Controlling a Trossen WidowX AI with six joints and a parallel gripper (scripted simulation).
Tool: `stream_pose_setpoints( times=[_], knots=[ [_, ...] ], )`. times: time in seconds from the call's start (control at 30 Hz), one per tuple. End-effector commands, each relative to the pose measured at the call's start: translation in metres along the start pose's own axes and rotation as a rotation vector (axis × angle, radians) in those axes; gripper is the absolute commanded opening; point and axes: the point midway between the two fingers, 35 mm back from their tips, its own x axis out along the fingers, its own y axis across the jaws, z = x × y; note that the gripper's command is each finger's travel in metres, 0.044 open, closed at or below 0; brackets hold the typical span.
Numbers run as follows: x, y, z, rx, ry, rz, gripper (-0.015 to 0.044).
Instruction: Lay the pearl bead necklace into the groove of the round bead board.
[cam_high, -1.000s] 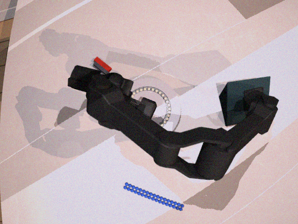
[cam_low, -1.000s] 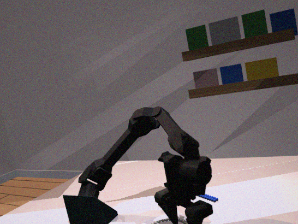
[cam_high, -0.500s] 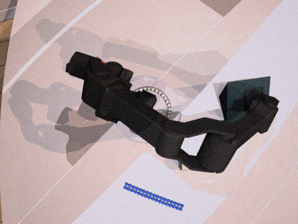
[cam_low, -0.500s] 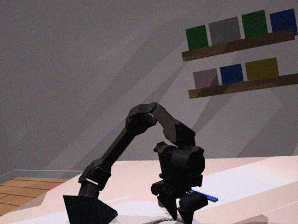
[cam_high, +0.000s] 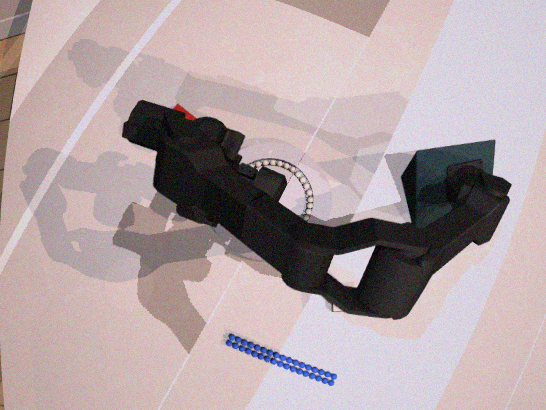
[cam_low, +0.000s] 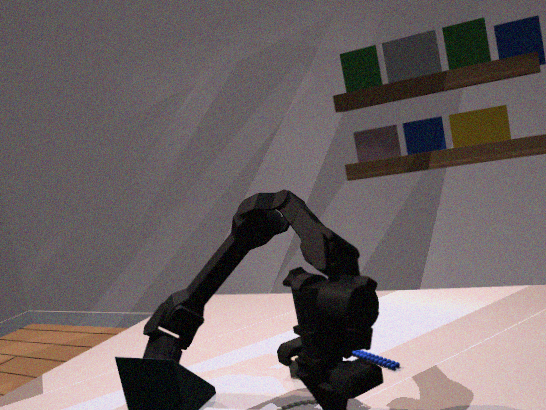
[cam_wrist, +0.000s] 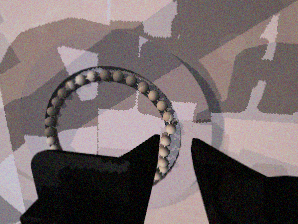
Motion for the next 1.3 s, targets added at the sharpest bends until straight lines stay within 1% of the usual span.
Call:
stream_pose_setpoints(
  times=[0.0, 0.47, 0.6, 0.63, 1.27],
  knots=[
    [0.007, 0.001, 0.000, 0.008, -0.002, 0.004, 0.0120],
    [0.026, 0.002, 0.000, 0.012, -0.001, 0.009, 0.0120],
    [0.024, 0.002, 0.000, 0.003, 0.006, 0.008, 0.0015],
    [0.024, 0.002, 0.000, 0.003, 0.006, 0.008, 0.0000],
    [0.024, 0.002, 0.000, 0.003, 0.006, 0.008, 0.0000]
  ],
)
